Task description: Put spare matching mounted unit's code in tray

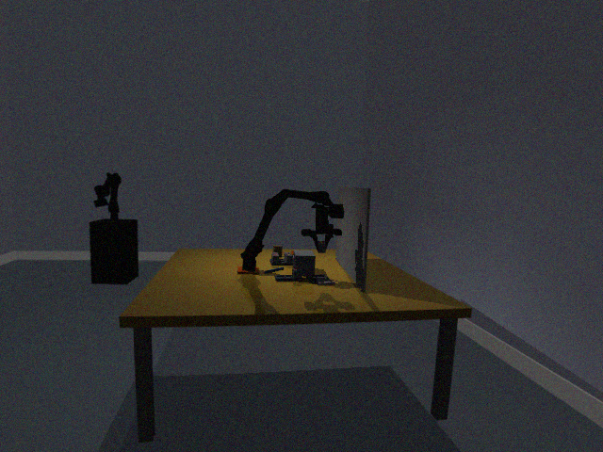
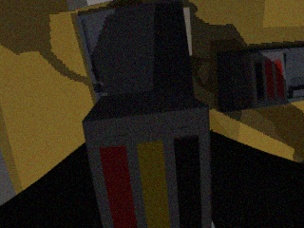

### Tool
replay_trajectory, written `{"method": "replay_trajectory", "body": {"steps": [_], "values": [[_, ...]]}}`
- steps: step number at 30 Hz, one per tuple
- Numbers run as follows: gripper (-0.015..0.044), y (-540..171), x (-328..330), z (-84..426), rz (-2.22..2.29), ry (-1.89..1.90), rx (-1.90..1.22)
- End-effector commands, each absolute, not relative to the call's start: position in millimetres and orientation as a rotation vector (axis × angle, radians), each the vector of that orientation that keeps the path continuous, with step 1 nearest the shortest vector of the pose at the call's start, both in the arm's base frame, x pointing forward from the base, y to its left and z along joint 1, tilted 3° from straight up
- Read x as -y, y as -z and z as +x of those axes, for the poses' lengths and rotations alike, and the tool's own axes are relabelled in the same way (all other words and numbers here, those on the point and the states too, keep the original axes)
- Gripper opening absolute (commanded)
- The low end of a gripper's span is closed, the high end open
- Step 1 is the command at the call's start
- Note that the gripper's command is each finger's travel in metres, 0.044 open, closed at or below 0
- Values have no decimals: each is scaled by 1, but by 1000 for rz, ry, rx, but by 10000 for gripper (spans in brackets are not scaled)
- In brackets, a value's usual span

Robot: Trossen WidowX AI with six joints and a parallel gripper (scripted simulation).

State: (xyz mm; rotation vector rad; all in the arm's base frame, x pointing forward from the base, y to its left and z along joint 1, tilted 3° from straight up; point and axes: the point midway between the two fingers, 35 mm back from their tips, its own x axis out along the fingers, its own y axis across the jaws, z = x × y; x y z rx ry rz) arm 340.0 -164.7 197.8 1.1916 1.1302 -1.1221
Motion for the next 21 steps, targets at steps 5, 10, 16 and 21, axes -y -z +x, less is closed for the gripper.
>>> {"method": "replay_trajectory", "body": {"steps": [5,10,16,21], "values": [[0,-191,166,340,1189,1131,-1132],[0,-188,166,341,1189,1131,-1133],[0,-184,166,342,1189,1132,-1133],[0,-180,167,343,1189,1132,-1134]]}}
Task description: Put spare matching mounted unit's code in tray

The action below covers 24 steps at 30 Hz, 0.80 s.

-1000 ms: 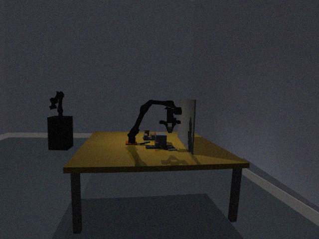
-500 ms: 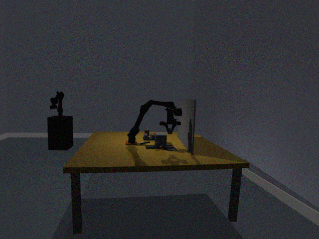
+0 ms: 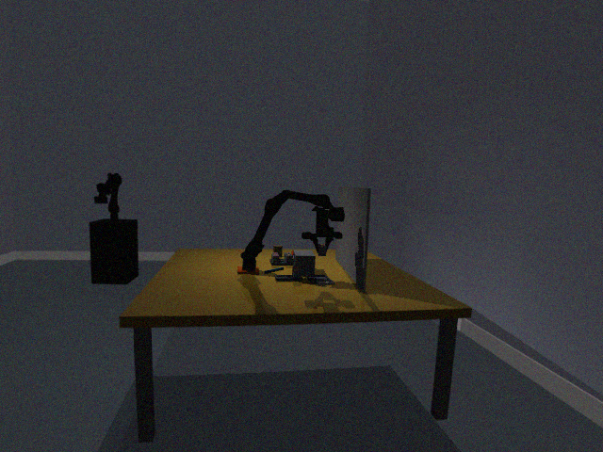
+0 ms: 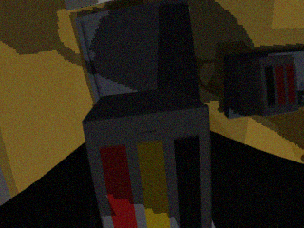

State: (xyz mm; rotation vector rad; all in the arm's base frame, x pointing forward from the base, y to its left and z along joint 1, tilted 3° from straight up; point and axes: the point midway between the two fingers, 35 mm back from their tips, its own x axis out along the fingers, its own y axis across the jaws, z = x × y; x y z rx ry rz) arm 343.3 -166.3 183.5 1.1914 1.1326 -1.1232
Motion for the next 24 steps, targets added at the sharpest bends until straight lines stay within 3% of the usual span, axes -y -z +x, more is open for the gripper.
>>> {"method": "replay_trajectory", "body": {"steps": [1,24], "values": [[0,-180,167,343,1189,1132,-1134],[0,-164,168,345,1189,1133,-1137]]}}
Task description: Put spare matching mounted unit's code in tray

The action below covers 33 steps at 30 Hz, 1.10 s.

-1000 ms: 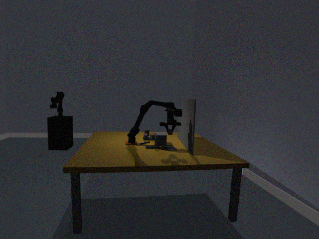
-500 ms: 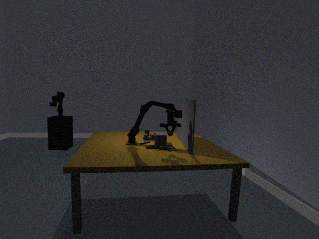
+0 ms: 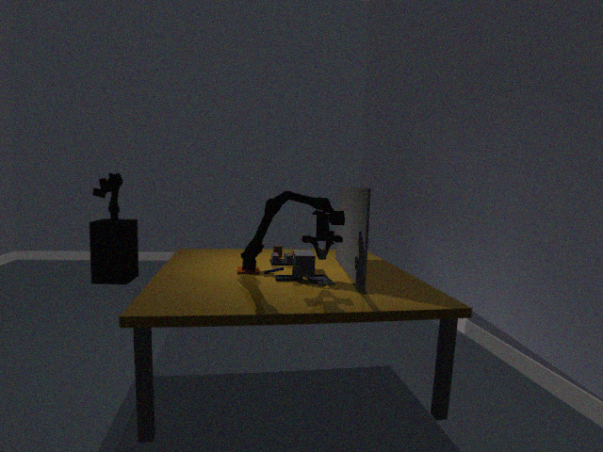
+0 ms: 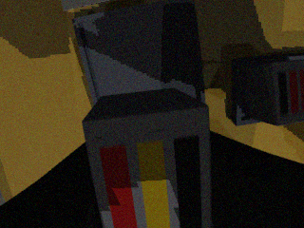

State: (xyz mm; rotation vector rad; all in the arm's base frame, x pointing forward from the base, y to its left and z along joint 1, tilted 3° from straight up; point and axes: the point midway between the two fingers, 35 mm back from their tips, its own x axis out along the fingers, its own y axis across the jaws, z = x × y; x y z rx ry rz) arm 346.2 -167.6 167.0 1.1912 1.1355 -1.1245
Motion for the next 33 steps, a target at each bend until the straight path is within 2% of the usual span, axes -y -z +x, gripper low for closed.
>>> {"method": "replay_trajectory", "body": {"steps": [1,33], "values": [[0,-163,168,346,1189,1133,-1137],[0,-141,169,348,1188,1135,-1141]]}}
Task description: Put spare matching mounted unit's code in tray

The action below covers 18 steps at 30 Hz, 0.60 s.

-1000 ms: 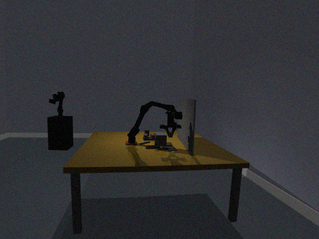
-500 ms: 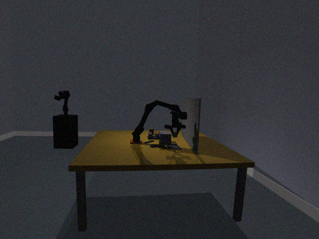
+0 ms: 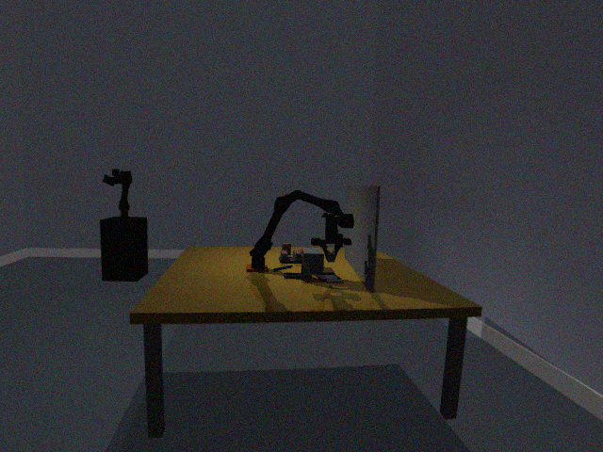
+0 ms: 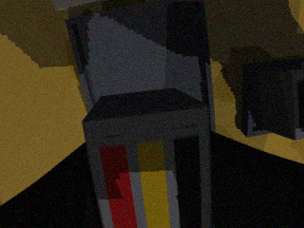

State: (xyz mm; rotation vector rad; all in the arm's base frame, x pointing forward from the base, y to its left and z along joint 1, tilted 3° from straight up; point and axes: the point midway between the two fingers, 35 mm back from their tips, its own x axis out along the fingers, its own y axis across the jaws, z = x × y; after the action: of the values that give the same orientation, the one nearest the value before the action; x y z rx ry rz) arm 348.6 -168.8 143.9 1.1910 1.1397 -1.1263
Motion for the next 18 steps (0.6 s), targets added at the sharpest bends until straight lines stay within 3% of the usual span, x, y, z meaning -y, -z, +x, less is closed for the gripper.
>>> {"method": "replay_trajectory", "body": {"steps": [1,18], "values": [[0,-140,169,348,1188,1135,-1141],[0,-128,169,348,1188,1136,-1143]]}}
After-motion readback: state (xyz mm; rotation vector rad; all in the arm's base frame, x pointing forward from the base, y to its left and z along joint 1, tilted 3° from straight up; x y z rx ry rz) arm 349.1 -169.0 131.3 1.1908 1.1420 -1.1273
